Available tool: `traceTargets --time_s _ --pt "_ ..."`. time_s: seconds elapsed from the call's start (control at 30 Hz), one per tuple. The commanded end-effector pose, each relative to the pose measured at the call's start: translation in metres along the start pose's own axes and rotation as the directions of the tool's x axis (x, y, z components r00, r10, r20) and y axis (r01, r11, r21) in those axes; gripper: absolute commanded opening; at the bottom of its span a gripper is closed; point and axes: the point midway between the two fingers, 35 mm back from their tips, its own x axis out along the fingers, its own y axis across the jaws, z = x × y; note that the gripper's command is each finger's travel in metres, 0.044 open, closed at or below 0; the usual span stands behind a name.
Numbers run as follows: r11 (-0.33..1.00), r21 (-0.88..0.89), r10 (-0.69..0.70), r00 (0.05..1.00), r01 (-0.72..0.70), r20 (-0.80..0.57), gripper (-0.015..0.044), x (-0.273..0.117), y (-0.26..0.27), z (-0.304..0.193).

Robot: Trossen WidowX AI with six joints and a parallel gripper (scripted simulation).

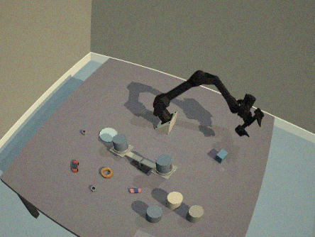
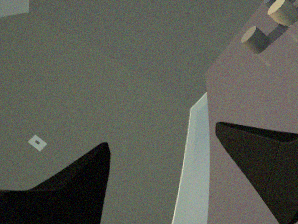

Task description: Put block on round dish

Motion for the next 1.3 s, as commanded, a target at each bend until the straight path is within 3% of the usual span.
traceTargets --time_s 0.0,0.3,0.63,1.27 --pt "1.0 -0.003 -0.003 1.0 0.003 -0.001 0.0426 0.001 0.0 0.001" --pt "0.971 -0.164 -0.184 0.981 0.173 -0.054 0.044 0.038 -0.013 0.08" --pt "0.863 -0.345 -0.427 0.898 0.369 -0.108 0.044 0.059 -0.069 0.184" --pt "0.572 -0.584 -0.771 0.622 0.577 -0.14 0.044 0.02 -0.199 0.34"
